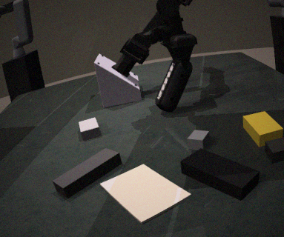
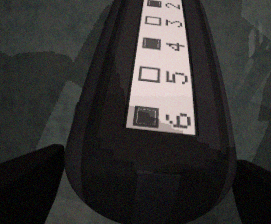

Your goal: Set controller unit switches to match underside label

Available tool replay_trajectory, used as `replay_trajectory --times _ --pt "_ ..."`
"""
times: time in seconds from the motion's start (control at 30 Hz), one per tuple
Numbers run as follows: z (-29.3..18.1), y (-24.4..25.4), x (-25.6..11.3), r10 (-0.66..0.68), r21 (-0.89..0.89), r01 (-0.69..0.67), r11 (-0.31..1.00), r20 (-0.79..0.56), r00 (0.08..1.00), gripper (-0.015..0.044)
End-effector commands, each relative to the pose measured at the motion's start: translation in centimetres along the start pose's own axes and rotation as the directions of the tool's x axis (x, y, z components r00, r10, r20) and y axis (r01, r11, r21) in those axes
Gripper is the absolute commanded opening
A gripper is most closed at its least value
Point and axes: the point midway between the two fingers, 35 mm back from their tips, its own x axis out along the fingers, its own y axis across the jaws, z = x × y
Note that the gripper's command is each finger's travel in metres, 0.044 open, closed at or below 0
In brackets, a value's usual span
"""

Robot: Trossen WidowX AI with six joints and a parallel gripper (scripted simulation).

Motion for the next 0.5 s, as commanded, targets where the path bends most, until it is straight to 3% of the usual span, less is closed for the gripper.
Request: replay_trajectory --times 0.0,0.47 --pt "0.9 0.0 0.0 -0.010 -0.003 0.010 1.000 0.019 1.000 0.0338" --pt "2.0 0.0 -0.3 -0.010 -0.003 0.011 1.000 0.020 1.000 0.0338"
